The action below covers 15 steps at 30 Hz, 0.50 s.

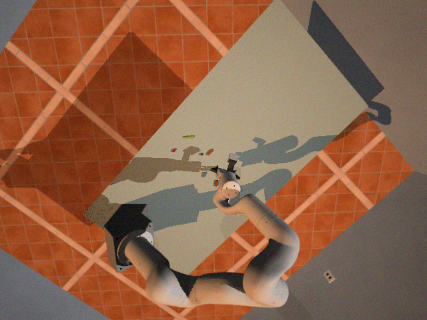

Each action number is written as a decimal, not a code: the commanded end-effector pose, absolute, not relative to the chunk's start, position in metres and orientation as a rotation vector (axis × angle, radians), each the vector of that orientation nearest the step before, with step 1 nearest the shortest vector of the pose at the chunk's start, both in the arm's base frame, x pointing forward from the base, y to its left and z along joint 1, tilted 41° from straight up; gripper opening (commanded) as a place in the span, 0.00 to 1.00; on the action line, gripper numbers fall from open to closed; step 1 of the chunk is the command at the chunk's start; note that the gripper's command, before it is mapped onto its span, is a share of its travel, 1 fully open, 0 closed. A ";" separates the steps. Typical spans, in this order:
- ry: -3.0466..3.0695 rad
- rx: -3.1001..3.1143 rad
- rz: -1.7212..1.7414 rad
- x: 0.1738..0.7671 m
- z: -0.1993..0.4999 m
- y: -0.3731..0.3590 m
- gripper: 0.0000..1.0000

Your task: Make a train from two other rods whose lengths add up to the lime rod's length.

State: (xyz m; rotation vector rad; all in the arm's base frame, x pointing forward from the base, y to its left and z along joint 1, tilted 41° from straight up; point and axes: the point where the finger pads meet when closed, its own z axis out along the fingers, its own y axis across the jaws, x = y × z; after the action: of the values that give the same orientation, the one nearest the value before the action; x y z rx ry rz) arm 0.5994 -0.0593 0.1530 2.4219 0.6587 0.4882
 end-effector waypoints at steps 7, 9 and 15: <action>0.244 2.536 0.654 0.602 0.162 -0.070 1.00; 0.191 2.547 0.670 0.602 0.163 -0.071 1.00; 0.138 2.558 0.686 0.603 0.164 -0.073 1.00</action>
State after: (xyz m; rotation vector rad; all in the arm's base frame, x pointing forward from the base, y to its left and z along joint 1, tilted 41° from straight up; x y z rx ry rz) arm 0.6020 -0.0718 0.1629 2.5523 0.1880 0.6493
